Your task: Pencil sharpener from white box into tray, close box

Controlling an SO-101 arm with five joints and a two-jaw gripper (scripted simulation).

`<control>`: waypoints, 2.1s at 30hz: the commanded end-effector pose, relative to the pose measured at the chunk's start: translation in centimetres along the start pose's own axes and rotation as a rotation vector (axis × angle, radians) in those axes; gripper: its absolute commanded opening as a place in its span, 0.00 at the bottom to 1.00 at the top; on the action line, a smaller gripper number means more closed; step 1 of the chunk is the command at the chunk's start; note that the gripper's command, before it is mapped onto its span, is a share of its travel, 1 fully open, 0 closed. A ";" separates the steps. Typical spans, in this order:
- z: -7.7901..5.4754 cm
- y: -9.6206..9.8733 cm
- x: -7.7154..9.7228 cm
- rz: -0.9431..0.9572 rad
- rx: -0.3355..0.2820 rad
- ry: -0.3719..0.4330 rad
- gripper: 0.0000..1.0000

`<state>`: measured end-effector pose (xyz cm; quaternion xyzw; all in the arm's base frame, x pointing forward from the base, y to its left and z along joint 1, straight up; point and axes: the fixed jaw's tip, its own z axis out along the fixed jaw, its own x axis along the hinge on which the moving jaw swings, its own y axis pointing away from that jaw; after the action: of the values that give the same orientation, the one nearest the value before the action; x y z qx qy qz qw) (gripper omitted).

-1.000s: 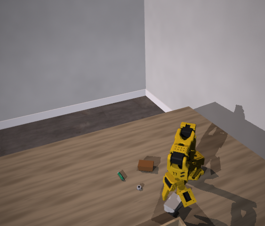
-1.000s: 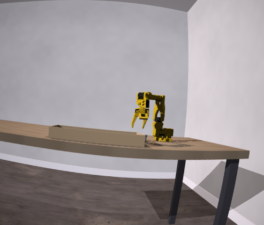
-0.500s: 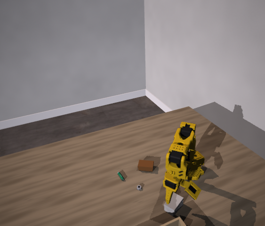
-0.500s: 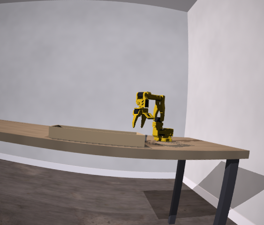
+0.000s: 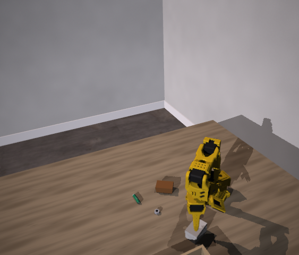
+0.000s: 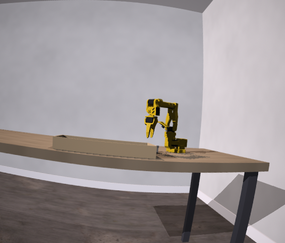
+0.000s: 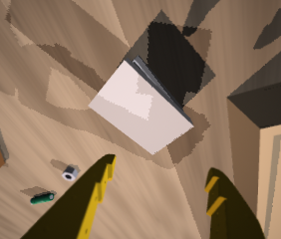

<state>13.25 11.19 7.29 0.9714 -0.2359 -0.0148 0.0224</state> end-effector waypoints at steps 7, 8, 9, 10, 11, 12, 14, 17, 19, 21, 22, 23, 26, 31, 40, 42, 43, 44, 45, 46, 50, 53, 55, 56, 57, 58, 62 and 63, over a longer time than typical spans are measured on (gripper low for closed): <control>-1.0 -0.1 0.7 -0.298 0.047 0.026 0.30; -1.0 -0.1 0.7 -0.332 0.047 0.026 0.30; -1.0 -0.1 0.8 -0.365 0.047 0.027 0.30; -1.0 -0.1 0.8 -0.397 0.046 0.028 0.30; -1.0 -0.1 0.9 -0.429 0.046 0.029 0.30; -1.0 -0.1 0.9 -0.460 0.045 0.030 0.30; -1.0 -0.1 1.0 -0.519 0.045 0.031 0.30; -1.0 -0.1 1.1 -0.600 0.043 0.033 0.30; -1.0 -0.1 1.2 -0.650 0.043 0.034 0.30; -1.1 -0.1 1.2 -0.695 0.042 0.035 0.30; -1.1 -0.1 1.3 -0.717 0.042 0.036 0.30; -1.1 -0.1 1.3 -0.717 0.042 0.036 0.30; -1.1 -0.1 1.3 -0.756 0.041 0.036 0.30; -1.1 -0.1 1.4 -0.838 0.040 0.038 0.30; -1.1 -0.1 1.5 -0.920 0.038 0.040 0.30; -1.1 -0.1 1.5 -0.927 0.038 0.040 0.30; -1.1 -0.1 1.5 -0.932 0.038 0.040 0.30; -1.1 -0.1 1.5 -0.937 0.038 0.041 0.30; -1.1 -0.1 1.5 -0.942 0.038 0.041 0.30; -1.1 -0.1 1.5 -0.945 0.038 0.041 0.30; -1.1 -0.1 1.5 -0.954 0.038 0.041 0.30; -1.1 -0.1 1.5 -0.956 0.038 0.041 0.30; -1.1 -0.1 1.5 -0.957 0.038 0.041 0.30; -1.1 -0.1 1.5 -0.957 0.038 0.041 0.30; -1.1 -0.1 1.5 -0.957 0.038 0.041 0.30; -1.1 -0.1 1.5 -0.957 0.038 0.041 0.30; -1.1 -0.1 1.5 -0.957 0.038 0.041 0.30; -1.1 -0.1 1.5 -0.957 0.038 0.041 0.30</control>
<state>14.38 10.56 7.59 0.9709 0.2386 -0.0202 0.0102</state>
